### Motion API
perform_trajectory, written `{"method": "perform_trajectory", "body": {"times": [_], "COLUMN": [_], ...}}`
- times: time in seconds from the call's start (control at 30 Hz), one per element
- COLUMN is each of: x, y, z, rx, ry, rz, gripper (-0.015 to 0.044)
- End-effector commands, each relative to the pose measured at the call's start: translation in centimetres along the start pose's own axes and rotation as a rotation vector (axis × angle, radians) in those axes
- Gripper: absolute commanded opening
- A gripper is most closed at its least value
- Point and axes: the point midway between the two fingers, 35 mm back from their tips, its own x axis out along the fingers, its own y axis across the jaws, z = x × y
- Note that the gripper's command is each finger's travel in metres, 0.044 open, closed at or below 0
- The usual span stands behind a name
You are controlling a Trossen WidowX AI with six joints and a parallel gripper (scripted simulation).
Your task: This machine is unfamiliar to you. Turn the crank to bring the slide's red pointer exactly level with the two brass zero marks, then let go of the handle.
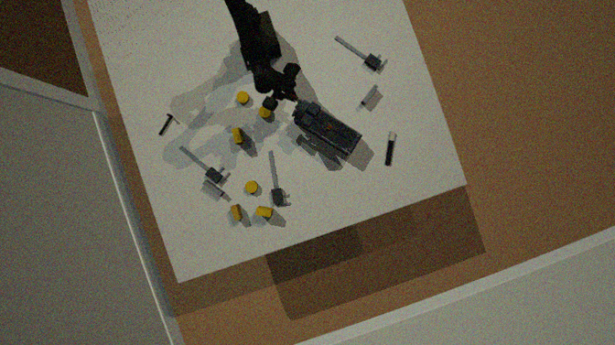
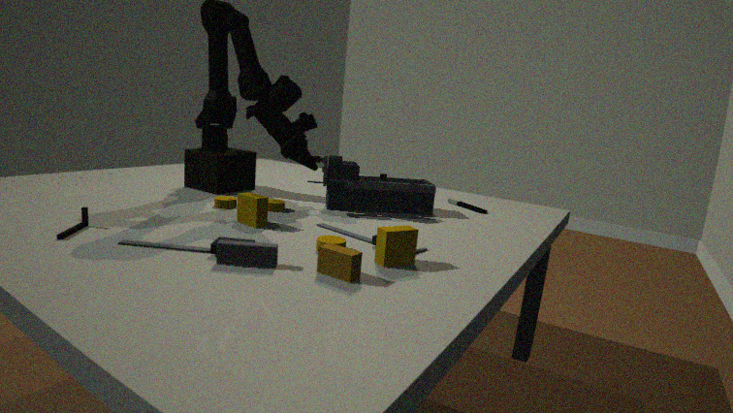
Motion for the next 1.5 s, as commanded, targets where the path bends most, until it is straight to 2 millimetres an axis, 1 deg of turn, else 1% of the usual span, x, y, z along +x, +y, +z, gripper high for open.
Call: {"method": "perform_trajectory", "body": {"times": [0.0,0.3,0.87,1.0,1.33,1.47], "x": [-0.1,0.0,0.0,-0.5,-3.1,-3.6], "y": [-0.1,0.0,0.0,-0.1,0.0,0.0], "z": [0.1,0.0,0.0,0.7,3.2,3.7], "rx": [-0.005,0.0,0.0,0.0,0.0,0.0], "ry": [-0.003,0.0,0.0,0.0,-0.001,-0.001], "rz": [-0.002,0.0,0.0,0.0,0.001,0.001], "gripper": [0.0,0.0,0.044,0.044,0.044,0.044]}}
